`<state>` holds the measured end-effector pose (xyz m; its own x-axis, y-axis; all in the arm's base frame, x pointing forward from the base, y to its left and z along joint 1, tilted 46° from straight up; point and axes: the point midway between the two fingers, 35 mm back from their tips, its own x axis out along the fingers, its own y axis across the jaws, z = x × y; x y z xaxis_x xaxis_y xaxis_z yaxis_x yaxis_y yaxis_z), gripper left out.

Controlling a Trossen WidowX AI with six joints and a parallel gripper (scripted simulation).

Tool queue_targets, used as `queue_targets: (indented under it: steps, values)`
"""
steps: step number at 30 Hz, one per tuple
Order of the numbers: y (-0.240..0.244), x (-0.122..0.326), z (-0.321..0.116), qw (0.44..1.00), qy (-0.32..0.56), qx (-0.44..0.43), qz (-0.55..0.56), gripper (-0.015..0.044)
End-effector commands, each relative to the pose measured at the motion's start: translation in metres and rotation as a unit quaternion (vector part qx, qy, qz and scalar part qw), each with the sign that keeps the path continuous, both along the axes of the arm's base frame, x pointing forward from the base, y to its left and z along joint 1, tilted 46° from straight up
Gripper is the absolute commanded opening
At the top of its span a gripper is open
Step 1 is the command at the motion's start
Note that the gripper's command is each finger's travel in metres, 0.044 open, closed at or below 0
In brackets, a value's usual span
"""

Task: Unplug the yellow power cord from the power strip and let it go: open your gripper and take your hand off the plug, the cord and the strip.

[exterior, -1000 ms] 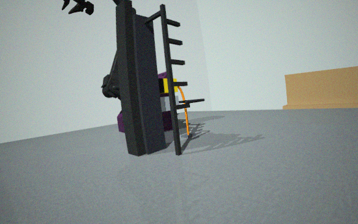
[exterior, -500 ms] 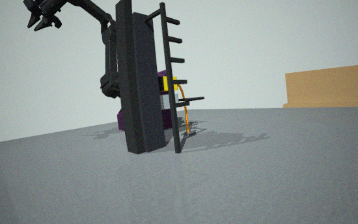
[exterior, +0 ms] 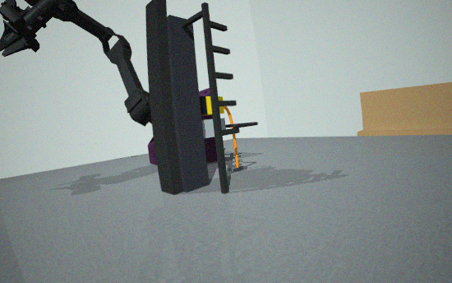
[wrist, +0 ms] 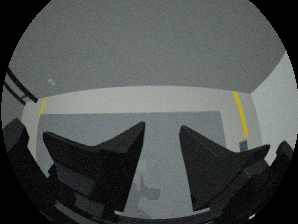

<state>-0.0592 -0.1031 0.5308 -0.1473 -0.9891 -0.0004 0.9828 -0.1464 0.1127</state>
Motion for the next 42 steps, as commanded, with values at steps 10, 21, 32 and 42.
queue_targets:
  steps: [10, 21, 32, 42]
  values:
    - [-0.060, 0.125, -0.022, 0.963, 0.171, 0.048, 0.205, 0.0160]
    - [-0.051, 0.240, -0.058, 0.876, 0.311, 0.042, 0.365, 0.0160]
    - [0.010, 0.343, -0.111, 0.740, 0.445, -0.004, 0.504, 0.0160]
    - [0.117, 0.407, -0.190, 0.537, 0.583, -0.084, 0.604, 0.0160]
